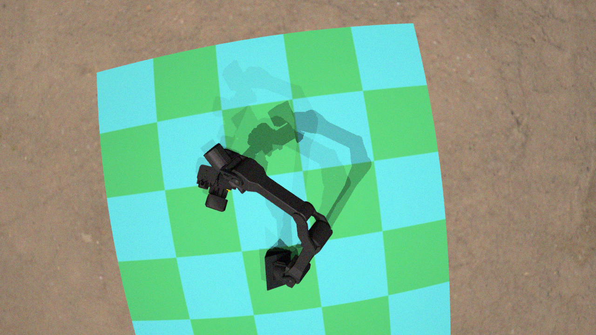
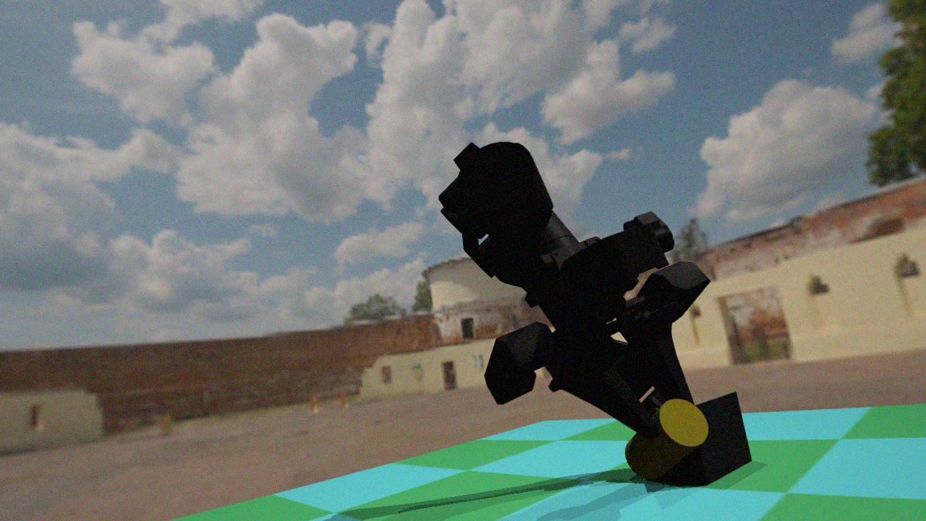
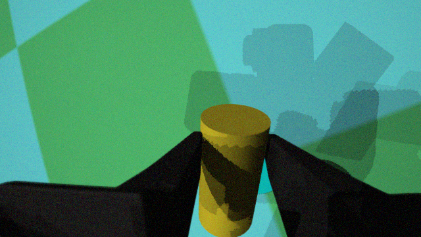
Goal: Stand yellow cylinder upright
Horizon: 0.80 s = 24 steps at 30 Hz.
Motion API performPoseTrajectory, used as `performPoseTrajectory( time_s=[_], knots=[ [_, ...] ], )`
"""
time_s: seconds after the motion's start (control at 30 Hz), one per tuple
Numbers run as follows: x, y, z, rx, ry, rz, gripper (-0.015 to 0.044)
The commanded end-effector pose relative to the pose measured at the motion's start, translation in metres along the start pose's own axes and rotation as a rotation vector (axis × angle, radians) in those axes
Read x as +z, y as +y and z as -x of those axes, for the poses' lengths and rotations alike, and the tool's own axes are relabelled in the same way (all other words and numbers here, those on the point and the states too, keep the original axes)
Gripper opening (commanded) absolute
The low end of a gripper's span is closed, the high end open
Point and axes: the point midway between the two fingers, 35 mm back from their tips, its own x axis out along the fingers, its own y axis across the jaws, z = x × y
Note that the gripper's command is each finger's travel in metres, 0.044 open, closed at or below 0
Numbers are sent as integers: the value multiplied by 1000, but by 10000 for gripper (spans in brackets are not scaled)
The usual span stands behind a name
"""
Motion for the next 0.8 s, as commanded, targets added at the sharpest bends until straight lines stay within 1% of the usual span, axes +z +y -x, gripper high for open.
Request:
performPoseTrajectory(
  time_s=[0.0, 0.77],
  knots=[
    [0, 0, 0, 10, -33, 4, 105],
    [0, -2, -3, 43, -205, 11, 105]
  ],
)
